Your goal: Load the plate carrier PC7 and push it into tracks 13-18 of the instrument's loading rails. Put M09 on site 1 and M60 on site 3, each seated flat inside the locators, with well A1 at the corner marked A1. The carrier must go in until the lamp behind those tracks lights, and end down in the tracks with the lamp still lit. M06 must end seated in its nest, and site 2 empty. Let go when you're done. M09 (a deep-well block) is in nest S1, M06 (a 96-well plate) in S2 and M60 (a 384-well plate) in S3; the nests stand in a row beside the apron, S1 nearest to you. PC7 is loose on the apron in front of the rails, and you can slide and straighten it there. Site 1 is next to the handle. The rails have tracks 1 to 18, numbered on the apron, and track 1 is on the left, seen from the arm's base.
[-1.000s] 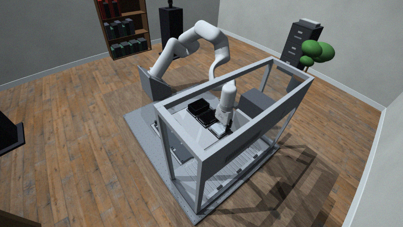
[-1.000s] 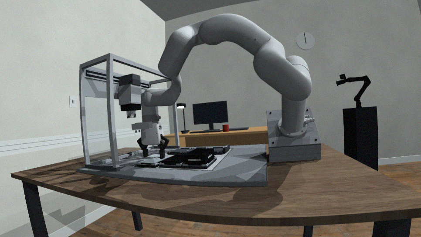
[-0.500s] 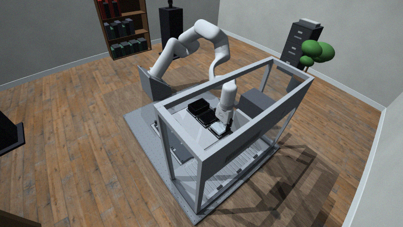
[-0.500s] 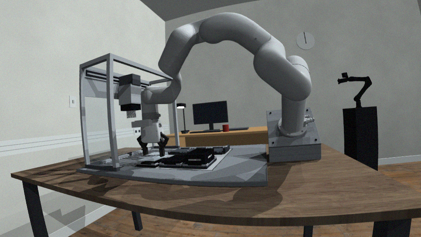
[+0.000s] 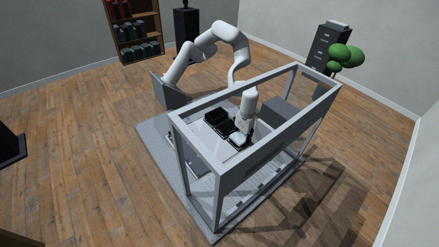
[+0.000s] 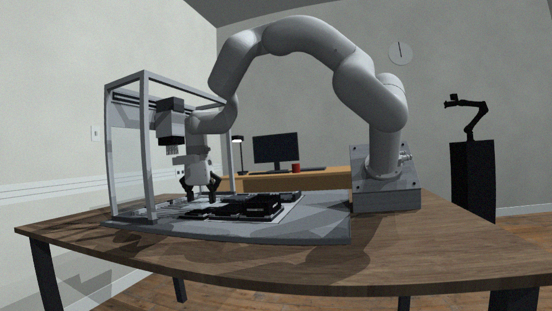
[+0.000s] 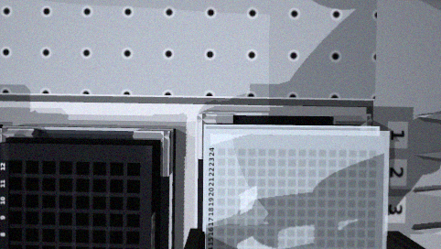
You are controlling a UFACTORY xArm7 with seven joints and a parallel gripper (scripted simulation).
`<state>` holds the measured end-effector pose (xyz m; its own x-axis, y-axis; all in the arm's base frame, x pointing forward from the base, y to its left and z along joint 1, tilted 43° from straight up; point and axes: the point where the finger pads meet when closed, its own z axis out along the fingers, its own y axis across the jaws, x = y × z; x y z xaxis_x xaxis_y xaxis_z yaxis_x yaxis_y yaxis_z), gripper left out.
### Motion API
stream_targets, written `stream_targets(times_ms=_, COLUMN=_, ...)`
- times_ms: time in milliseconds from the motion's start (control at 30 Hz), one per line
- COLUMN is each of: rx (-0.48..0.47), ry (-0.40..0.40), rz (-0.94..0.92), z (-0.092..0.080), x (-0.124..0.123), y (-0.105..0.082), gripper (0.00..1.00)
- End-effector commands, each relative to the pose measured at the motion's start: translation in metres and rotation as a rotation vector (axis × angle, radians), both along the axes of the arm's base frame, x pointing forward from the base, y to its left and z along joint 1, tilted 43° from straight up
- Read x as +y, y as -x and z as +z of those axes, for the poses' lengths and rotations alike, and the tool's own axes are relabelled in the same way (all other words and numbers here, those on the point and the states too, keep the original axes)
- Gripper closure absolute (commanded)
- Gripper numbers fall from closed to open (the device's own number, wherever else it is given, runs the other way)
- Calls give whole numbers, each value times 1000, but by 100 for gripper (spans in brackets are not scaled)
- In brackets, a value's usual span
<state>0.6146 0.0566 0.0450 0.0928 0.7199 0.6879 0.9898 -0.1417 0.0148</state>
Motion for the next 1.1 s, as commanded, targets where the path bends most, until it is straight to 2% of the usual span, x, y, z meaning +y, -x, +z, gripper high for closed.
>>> stream_targets(times_ms=0, rx=-3, ry=2, rz=-3, z=1, x=-2, y=-1, gripper=100)
stream_targets(times_ms=1067, rx=-3, ry=2, rz=-4, z=35, x=-34, y=4, gripper=100)
